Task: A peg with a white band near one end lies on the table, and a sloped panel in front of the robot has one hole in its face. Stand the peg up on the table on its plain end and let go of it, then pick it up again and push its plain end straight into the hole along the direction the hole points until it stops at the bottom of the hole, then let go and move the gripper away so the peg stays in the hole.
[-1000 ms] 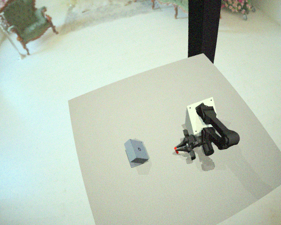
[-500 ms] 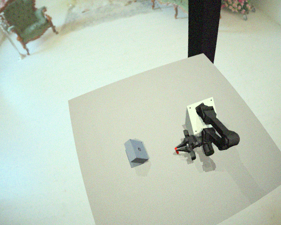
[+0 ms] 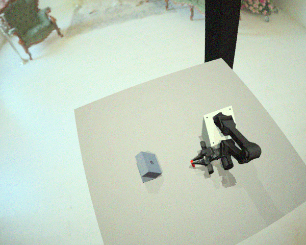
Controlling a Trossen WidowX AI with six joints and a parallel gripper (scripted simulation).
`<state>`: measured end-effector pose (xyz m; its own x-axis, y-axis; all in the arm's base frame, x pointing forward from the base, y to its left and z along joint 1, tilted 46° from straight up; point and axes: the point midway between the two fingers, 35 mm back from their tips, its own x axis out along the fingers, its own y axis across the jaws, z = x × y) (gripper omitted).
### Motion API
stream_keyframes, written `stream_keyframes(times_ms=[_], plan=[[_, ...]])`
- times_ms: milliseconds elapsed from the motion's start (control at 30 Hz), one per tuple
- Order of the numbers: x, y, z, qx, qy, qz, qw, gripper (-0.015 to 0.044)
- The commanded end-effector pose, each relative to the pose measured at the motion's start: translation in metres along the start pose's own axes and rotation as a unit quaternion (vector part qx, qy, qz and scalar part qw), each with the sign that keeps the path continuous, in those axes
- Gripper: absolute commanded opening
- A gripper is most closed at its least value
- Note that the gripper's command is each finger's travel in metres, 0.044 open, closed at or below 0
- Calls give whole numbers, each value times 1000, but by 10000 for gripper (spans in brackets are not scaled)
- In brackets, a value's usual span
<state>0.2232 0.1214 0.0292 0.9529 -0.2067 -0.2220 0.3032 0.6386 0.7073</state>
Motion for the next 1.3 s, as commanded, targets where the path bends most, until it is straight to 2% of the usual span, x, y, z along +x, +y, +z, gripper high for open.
stream_keyframes(times_ms=[0, 1267], plan=[[-1, 0, -1, 0, 0, 0, 1000, 49], [-8, -5, -4, -6, -19, -7, 1000, 49]])
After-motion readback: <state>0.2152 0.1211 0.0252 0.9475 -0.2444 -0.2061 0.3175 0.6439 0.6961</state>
